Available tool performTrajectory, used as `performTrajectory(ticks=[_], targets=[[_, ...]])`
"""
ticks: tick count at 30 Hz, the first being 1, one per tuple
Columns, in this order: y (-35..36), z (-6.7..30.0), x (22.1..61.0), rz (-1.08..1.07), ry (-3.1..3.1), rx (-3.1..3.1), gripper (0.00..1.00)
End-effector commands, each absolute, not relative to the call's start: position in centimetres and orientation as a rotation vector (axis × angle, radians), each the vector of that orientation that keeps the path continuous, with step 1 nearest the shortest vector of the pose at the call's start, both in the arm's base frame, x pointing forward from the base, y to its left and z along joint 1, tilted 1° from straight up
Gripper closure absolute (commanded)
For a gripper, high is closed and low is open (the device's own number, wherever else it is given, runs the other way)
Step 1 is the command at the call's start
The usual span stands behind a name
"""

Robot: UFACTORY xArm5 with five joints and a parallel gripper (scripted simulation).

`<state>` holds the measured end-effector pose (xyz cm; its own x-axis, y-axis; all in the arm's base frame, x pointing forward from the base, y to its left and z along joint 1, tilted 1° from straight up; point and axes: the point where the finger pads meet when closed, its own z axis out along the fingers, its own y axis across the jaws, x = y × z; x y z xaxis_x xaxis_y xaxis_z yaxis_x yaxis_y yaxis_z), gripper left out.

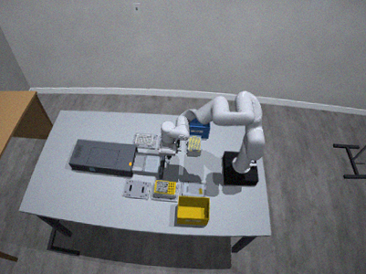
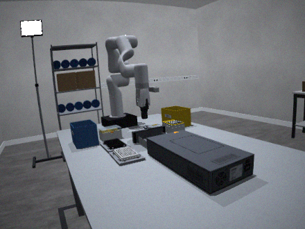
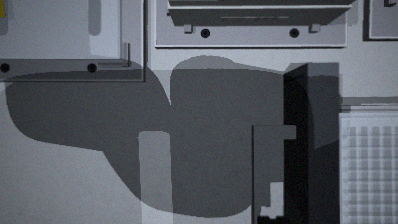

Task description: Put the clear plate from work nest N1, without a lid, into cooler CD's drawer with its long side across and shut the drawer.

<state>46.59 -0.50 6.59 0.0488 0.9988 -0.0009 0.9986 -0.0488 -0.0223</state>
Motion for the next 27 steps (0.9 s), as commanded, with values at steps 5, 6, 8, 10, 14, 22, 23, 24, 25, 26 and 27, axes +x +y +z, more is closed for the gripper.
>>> performTrajectory(ticks=[5, 6, 8, 10, 14, 22, 23, 24, 25, 26, 27], targets=[[-0.3, 6.4, 43.2, 0.014, -2.164, -2.272, 1.00], [-0.3, 6.4, 43.2, 0.014, -2.164, -2.272, 1.00], [-0.3, 6.4, 43.2, 0.014, -2.164, -2.272, 1.00], [-0.3, 6.4, 43.2, 0.014, -2.164, -2.272, 1.00], [-0.3, 6.4, 43.2, 0.014, -2.164, -2.272, 1.00], [-0.3, 5.4, 43.2, 0.014, -2.164, -2.272, 1.00], [-0.3, 5.2, 43.2, 0.014, -2.164, -2.272, 1.00], [-0.3, 5.1, 43.2, 0.014, -2.164, -2.272, 1.00], [-0.3, 4.9, 43.2, 0.014, -2.164, -2.272, 1.00], [-0.3, 4.7, 43.2, 0.014, -2.164, -2.272, 1.00], [-0.3, 4.6, 43.1, 0.014, -2.164, -2.272, 1.00]])
